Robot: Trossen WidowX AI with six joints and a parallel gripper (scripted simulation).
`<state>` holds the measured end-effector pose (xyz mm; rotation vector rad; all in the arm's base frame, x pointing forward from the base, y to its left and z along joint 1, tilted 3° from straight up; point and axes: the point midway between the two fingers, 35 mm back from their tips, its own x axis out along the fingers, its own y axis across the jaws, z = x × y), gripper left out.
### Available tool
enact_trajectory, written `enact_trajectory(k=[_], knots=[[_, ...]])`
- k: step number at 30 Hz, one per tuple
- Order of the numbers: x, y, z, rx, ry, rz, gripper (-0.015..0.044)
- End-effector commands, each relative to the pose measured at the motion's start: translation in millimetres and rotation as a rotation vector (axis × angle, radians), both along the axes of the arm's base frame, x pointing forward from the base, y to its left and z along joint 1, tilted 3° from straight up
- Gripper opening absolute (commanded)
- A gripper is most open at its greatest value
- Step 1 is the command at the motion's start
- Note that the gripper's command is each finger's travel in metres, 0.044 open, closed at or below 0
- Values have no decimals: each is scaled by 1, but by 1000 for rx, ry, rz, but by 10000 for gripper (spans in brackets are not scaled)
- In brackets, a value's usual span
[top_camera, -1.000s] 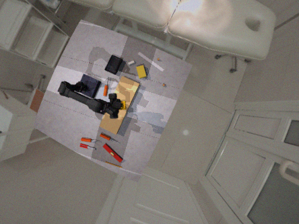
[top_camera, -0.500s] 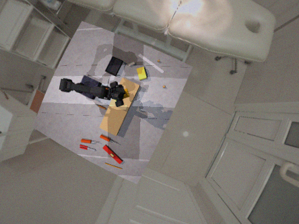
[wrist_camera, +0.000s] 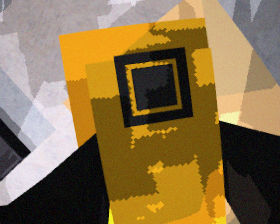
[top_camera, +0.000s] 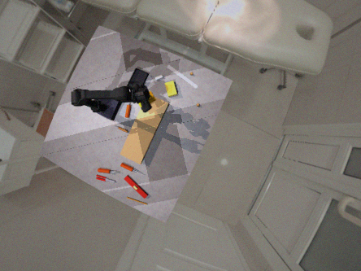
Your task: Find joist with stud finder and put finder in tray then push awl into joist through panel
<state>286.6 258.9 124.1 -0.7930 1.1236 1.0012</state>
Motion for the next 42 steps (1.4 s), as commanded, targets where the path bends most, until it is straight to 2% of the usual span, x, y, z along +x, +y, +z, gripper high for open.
enact_trajectory(k=[1,16,30,42], knots=[[-22,19,0,9,2,67,0],[-109,70,-10,7,15,321,0],[-197,93,-19,1,27,554,0],[-200,95,-32,1,28,565,0]])
